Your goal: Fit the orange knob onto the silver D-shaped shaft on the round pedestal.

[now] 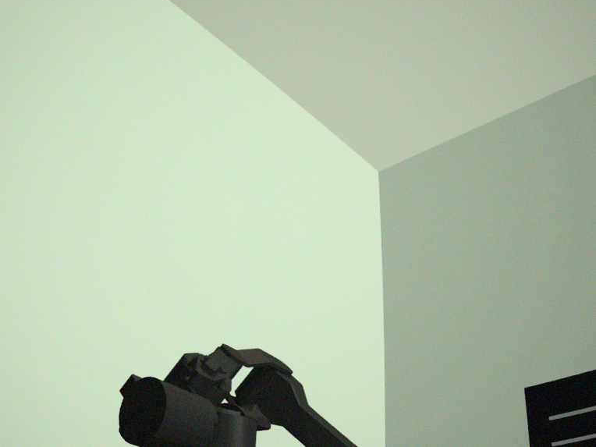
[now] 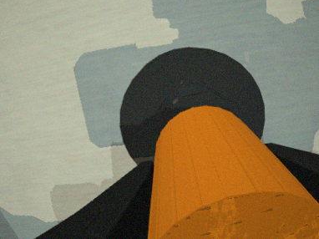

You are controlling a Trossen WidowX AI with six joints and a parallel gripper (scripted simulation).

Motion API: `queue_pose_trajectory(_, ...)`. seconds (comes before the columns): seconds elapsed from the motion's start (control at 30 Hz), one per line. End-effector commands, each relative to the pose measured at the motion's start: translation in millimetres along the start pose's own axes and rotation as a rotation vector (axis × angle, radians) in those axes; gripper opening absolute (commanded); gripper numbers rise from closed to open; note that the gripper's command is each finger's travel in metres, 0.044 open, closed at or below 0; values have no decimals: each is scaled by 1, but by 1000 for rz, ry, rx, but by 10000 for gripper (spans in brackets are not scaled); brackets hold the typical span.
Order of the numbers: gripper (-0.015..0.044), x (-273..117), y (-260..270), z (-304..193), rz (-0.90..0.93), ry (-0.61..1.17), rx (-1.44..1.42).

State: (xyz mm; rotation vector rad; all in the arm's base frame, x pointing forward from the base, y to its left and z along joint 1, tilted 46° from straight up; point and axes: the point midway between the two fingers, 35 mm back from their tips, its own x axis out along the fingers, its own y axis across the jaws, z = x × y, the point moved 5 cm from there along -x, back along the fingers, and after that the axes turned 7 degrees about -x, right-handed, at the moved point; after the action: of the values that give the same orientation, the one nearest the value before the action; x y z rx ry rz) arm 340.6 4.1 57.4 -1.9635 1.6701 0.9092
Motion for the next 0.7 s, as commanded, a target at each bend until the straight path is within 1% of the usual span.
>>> queue_pose_trajectory(0.0, 0, 0, 0, -1, -1, 3, -4)
queue_pose_trajectory(0.43, 0, -4, -1, -1, -1, 2, -13)
queue_pose_trajectory(0.67, 0, -3, -1, 0, -1, 3, -213)
